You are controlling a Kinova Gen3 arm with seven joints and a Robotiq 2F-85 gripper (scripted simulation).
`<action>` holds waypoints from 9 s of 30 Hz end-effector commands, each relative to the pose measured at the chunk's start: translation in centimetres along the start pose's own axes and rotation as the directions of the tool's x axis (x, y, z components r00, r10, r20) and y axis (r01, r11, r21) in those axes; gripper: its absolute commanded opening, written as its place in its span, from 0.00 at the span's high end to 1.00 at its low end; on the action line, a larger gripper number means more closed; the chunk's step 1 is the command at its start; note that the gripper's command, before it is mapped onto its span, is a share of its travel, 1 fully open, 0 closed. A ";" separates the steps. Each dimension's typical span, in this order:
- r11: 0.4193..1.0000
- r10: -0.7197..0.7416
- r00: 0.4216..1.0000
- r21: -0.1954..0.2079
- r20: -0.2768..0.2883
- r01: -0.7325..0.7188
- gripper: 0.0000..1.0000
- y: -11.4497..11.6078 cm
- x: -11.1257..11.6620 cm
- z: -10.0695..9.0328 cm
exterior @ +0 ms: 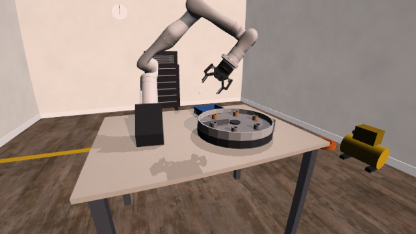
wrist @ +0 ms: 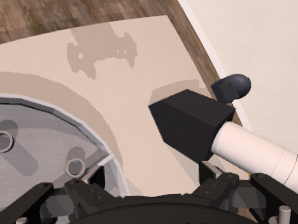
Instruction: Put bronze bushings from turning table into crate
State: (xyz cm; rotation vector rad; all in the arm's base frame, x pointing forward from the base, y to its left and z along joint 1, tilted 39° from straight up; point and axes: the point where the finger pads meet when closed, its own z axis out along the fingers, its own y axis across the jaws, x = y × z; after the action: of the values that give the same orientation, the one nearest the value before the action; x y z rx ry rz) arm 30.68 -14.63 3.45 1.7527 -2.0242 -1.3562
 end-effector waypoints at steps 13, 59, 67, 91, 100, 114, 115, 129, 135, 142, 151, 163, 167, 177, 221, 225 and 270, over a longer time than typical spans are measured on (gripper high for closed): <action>1.000 0.001 1.000 0.005 -0.006 0.000 0.00 1.3 -4.1 -3.8; 1.000 0.001 1.000 0.005 -0.005 -0.001 0.00 4.1 -13.1 -11.6; 1.000 0.001 1.000 0.005 -0.005 -0.001 0.00 5.2 -16.4 -14.5; 1.000 0.002 1.000 0.007 -0.002 -0.002 0.00 6.4 -20.4 -18.0; 1.000 0.000 1.000 0.007 -0.006 0.000 0.00 6.5 -20.6 -18.1; 1.000 0.000 1.000 0.007 -0.006 0.000 0.00 6.5 -20.6 -18.1; 1.000 0.000 1.000 0.007 -0.006 0.000 0.00 6.5 -20.6 -18.1; 0.984 -0.003 0.999 0.180 0.051 -0.006 0.00 4.5 -19.1 -16.5; 0.967 -0.008 0.997 0.254 0.078 -0.012 0.00 4.8 -19.3 -16.8; 0.967 -0.008 0.997 0.254 0.078 -0.012 0.00 4.8 -19.3 -16.8; 0.902 -0.030 0.989 0.430 0.144 -0.035 0.00 5.6 -20.0 -17.4; 0.849 -0.050 0.982 0.526 0.181 -0.054 0.00 6.0 -20.4 -17.7; 0.806 -0.064 0.977 0.587 0.204 -0.070 0.00 6.4 -20.6 -18.0; 0.806 -0.064 0.977 0.587 0.204 -0.070 0.00 6.4 -20.6 -18.0; 0.805 -0.064 0.977 0.589 0.204 -0.070 0.00 1.4 -9.0 -9.2; 0.805 -0.064 0.977 0.589 0.204 -0.070 0.00 1.4 -9.0 -9.2; 0.803 -0.063 0.977 0.592 0.202 -0.071 0.00 -1.8 -1.2 -3.4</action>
State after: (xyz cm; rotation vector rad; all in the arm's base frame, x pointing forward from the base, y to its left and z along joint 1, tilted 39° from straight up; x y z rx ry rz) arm 34.46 -15.17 4.70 1.8708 -2.8095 -0.9918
